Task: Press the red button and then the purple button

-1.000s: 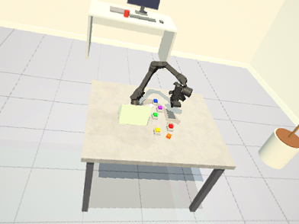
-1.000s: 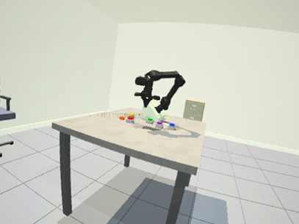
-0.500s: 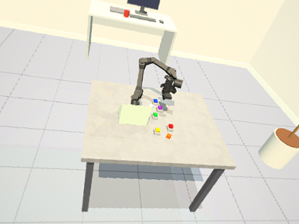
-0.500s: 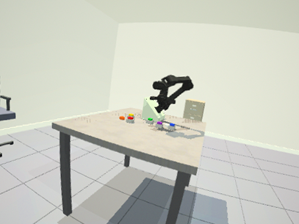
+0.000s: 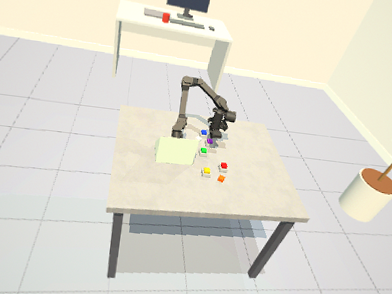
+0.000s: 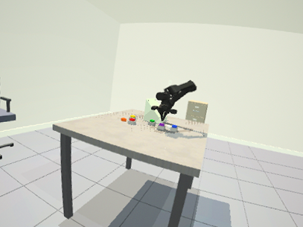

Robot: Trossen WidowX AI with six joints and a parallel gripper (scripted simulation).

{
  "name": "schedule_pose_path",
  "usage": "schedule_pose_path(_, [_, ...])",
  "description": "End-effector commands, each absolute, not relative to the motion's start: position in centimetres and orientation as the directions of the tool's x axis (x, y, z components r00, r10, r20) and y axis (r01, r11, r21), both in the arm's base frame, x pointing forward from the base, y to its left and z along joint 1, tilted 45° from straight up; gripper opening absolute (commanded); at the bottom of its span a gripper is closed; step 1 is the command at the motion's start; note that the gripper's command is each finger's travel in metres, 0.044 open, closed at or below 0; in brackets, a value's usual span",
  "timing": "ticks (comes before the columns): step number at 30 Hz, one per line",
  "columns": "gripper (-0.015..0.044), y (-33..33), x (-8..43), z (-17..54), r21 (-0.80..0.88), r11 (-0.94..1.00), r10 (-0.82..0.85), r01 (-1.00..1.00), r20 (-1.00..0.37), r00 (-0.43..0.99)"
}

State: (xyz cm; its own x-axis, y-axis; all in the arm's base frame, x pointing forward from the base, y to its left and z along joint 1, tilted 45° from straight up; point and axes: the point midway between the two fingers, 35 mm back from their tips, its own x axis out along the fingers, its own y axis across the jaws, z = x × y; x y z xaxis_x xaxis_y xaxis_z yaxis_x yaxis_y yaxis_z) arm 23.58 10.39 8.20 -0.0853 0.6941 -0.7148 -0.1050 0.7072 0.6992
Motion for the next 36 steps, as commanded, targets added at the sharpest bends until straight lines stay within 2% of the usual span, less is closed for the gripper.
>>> schedule_pose_path(1, [0.0020,10.9,23.5,7.7,0.704,0.704,0.698,-0.098,-0.711,-0.086])
schedule_pose_path(36, [0.0020,11.6,23.4,7.0,0.701,0.705,0.696,-0.102,-0.713,-0.085])
